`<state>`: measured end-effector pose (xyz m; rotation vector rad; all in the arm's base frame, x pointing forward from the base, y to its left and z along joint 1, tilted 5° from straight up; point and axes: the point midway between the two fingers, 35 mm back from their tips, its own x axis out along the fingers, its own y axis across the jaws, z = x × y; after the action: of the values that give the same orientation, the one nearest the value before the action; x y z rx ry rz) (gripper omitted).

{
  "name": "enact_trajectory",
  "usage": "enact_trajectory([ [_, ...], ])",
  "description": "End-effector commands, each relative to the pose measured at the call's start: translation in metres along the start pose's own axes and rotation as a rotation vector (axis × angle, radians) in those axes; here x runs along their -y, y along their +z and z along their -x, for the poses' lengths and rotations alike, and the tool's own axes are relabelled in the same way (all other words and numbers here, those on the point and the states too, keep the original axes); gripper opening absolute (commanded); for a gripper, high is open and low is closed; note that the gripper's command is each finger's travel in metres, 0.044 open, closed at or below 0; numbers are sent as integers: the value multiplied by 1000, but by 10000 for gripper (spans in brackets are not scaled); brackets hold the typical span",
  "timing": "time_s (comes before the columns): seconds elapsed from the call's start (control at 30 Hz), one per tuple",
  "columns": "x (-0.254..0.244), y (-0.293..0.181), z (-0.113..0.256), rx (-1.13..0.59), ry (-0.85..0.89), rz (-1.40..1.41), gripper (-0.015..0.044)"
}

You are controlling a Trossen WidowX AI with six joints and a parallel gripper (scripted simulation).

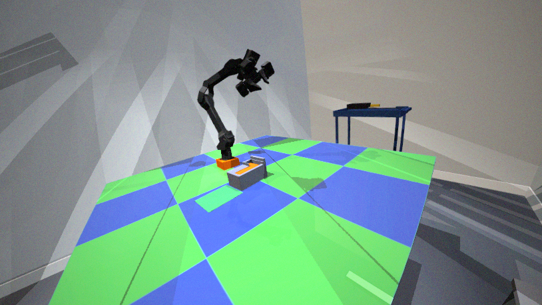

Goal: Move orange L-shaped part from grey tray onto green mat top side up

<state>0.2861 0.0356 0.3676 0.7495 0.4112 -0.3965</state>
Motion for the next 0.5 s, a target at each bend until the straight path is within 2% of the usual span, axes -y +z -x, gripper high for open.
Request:
enact_trajectory([
  [0.0,41,-37,-52,-224,-174,333,180],
  [0.23,110,-82,-96,-644,-283,659,180],
  [0.4,160,-113,-107,-992,-233,778,180],
  [0.47,171,-120,-107,-1072,-203,790,180],
])
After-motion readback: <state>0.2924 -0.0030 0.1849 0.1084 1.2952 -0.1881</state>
